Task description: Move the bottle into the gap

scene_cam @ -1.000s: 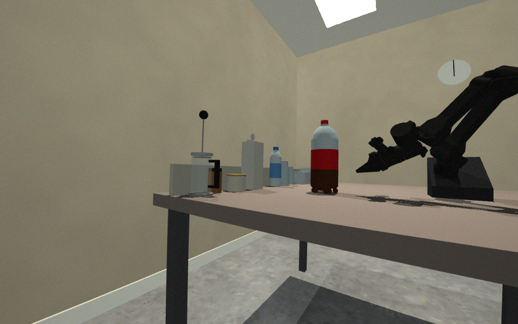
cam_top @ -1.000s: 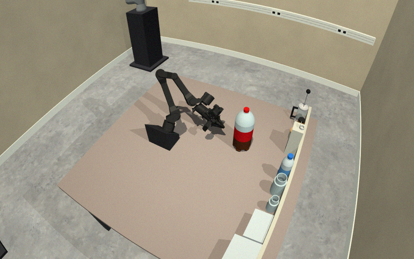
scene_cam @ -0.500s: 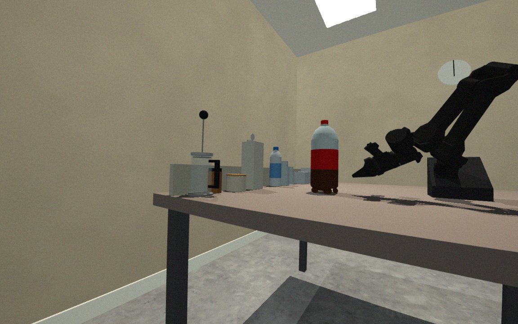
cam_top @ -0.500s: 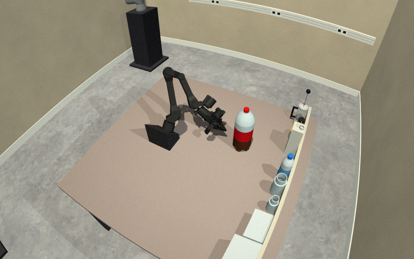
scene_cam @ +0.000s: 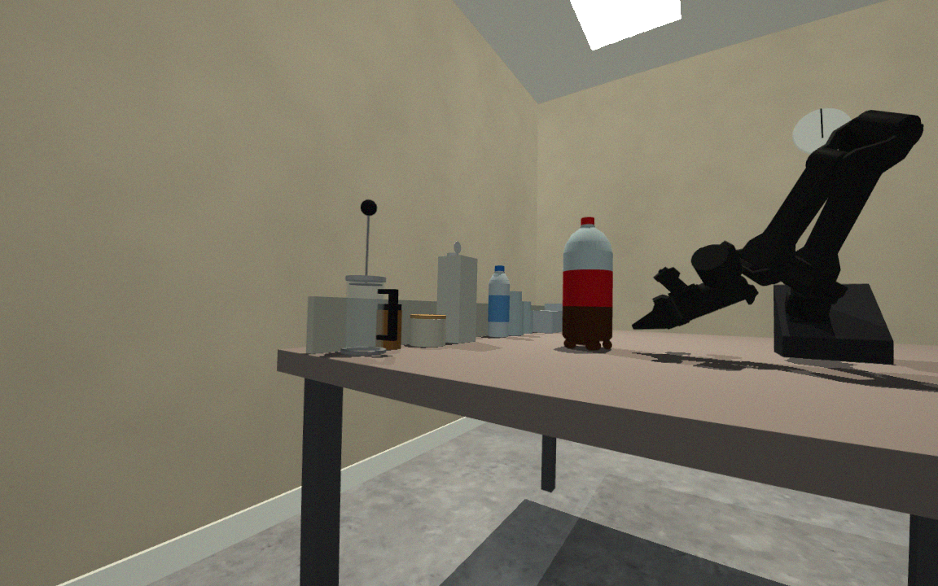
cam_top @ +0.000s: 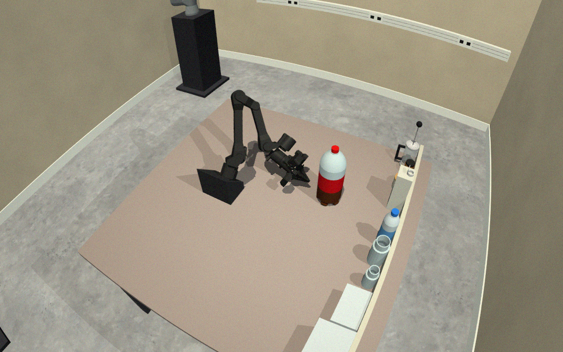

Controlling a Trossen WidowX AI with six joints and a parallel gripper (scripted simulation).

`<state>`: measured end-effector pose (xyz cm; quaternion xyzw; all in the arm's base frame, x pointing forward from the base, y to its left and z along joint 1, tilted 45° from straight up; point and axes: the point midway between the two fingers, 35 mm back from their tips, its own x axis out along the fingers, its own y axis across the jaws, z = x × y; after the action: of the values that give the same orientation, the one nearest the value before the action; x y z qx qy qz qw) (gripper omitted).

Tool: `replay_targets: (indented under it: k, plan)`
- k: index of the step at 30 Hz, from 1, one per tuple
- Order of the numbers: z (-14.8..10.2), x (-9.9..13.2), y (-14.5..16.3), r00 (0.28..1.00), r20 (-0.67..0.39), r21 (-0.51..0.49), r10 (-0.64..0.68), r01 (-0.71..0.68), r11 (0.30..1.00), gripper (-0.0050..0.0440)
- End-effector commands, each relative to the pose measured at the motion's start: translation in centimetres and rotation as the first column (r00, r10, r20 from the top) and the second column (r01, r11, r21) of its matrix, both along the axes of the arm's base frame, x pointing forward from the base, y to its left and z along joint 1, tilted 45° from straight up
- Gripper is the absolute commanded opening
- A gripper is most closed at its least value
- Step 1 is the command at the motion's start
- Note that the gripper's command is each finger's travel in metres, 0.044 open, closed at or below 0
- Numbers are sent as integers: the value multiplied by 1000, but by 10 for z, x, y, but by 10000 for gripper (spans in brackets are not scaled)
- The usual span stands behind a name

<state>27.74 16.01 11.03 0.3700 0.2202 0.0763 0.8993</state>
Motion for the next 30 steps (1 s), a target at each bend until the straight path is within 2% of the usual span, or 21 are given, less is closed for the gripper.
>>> replay_targets:
  k: [1, 14, 18, 23, 27, 30]
  plan:
    - [0, 5, 5, 1000, 10, 14, -5, 5, 1000, -50]
    - [-13, 15, 4, 1000, 11, 7, 0, 0, 1000, -50]
    - [-6, 19, 7, 1000, 21, 18, -2, 1, 1000, -50]
    - [-15, 17, 3, 1000, 6, 4, 0, 0, 1000, -50]
    - [-7, 20, 7, 1000, 20, 17, -1, 1, 1000, -50]
    - [-12, 20, 5, 1000, 11, 7, 0, 0, 1000, -50]
